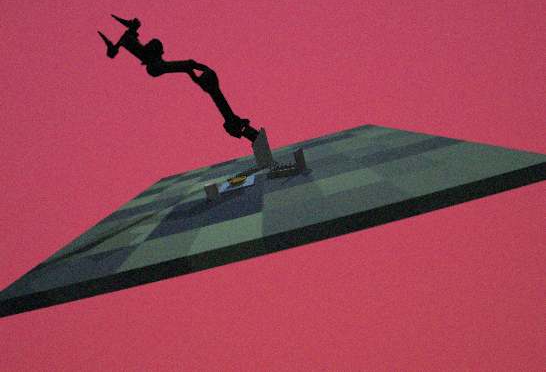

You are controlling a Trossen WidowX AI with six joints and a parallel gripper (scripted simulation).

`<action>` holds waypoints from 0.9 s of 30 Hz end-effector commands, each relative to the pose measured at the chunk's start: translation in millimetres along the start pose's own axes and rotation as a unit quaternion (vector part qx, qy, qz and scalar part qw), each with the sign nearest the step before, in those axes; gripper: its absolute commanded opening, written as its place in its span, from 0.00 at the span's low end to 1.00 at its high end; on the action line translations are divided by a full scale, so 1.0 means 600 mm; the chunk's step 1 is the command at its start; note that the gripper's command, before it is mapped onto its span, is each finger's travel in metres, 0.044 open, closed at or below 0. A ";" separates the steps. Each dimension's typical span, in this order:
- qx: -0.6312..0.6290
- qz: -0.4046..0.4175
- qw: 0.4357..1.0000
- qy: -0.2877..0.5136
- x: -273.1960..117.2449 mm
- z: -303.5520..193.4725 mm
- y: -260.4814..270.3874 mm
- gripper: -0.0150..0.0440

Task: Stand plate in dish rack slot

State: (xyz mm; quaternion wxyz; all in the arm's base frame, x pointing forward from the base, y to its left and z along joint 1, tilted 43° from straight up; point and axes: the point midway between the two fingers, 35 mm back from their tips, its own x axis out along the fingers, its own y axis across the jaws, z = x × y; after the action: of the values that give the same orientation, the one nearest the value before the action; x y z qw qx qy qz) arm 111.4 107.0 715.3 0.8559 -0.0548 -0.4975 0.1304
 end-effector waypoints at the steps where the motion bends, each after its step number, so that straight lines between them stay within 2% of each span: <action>1: 0.009 -0.012 0.999 -0.042 -0.016 0.042 -0.027 0.93; 14: 0.037 -0.059 0.987 -0.142 -0.064 0.128 -0.111 0.93; 27: 0.076 -0.123 0.970 -0.196 -0.120 0.158 -0.207 0.93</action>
State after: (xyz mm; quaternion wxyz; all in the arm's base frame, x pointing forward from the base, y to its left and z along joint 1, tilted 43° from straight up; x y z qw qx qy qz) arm 23.2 -12.2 732.2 0.7648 0.0771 -0.6340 0.0844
